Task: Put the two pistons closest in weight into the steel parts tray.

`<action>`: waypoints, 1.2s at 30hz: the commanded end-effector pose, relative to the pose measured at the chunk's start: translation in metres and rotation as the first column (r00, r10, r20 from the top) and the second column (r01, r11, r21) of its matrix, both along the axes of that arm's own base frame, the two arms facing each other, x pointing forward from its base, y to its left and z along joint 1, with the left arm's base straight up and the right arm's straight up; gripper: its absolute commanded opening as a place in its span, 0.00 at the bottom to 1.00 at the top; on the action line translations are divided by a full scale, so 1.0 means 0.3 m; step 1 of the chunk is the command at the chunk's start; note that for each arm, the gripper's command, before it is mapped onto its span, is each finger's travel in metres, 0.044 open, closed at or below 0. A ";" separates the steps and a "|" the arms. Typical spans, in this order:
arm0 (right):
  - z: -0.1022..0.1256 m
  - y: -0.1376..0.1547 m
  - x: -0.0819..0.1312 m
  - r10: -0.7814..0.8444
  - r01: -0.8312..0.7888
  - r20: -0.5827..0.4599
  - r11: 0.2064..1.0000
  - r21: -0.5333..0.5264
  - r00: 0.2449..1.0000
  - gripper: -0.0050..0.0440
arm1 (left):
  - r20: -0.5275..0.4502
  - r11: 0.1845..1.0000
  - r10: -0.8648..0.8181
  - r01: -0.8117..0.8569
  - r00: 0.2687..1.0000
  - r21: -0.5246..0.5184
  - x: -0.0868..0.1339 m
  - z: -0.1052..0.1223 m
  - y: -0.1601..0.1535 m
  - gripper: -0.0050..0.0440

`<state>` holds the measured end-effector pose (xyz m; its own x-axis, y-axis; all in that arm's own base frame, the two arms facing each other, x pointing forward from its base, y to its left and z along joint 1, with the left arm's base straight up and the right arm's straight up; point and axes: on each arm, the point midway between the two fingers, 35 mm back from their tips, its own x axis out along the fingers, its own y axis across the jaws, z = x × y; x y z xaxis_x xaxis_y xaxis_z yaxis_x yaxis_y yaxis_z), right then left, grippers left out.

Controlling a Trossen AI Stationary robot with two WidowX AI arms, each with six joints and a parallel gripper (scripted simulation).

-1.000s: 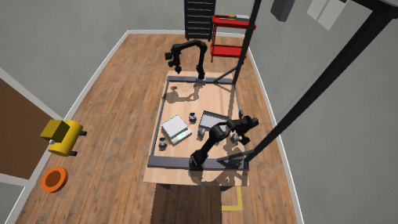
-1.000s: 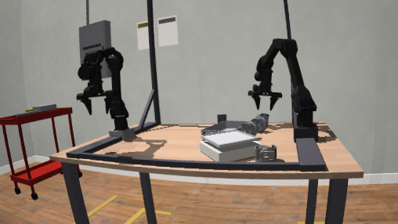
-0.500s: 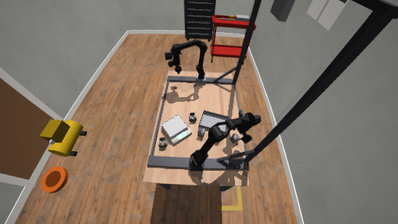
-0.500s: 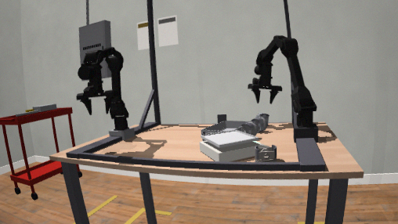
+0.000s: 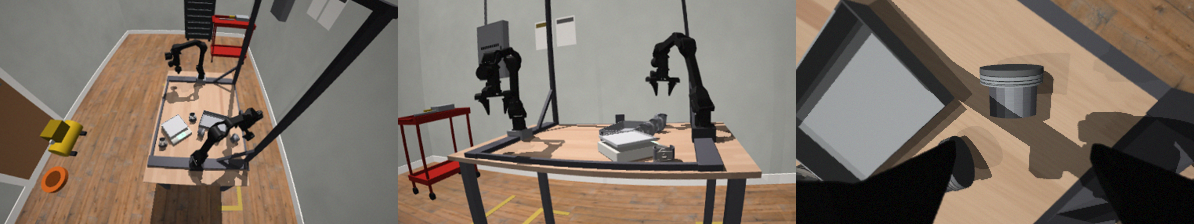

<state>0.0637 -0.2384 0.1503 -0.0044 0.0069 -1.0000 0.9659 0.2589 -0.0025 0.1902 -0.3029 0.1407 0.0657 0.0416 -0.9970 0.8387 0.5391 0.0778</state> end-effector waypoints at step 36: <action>0.027 -0.016 0.004 -0.001 0.001 0.011 1.000 -0.030 1.000 0.92 | -0.061 0.944 0.312 -0.317 0.948 -0.092 0.218 0.067 0.238 0.87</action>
